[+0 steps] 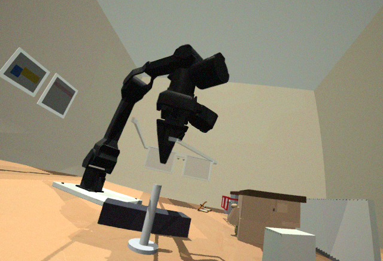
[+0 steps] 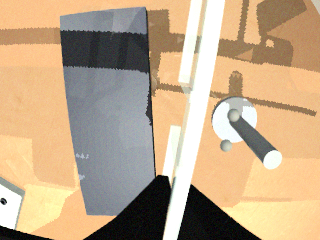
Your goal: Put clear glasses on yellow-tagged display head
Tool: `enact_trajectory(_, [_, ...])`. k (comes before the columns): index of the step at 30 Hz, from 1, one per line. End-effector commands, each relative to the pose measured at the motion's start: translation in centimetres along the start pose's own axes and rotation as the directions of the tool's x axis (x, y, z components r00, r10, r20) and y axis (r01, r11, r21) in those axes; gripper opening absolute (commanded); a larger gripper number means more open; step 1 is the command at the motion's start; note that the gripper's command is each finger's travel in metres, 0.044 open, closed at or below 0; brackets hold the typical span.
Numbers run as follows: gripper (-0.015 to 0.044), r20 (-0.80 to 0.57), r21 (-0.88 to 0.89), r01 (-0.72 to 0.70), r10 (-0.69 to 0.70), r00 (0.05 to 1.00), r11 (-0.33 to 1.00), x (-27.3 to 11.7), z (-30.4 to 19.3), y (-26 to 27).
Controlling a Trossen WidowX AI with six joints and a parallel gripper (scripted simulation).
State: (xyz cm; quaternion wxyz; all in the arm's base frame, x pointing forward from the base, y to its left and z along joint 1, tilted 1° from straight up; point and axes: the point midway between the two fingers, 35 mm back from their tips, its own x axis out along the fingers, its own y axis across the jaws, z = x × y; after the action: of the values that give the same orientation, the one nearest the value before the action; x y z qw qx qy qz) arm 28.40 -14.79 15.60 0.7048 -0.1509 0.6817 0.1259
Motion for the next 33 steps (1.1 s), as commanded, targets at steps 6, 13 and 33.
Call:
enact_trajectory(6, [0.0000,-0.003,0.315,-0.002,0.003,1.000,0.949,0.0,1.0,-0.9])
enact_trajectory(13, [0.0000,-0.002,0.532,-0.001,0.002,1.000,0.847,-0.1,1.7,-1.5])
enact_trajectory(33, [0.0000,-0.001,0.949,0.000,0.001,1.000,0.316,-0.1,3.6,-3.1])
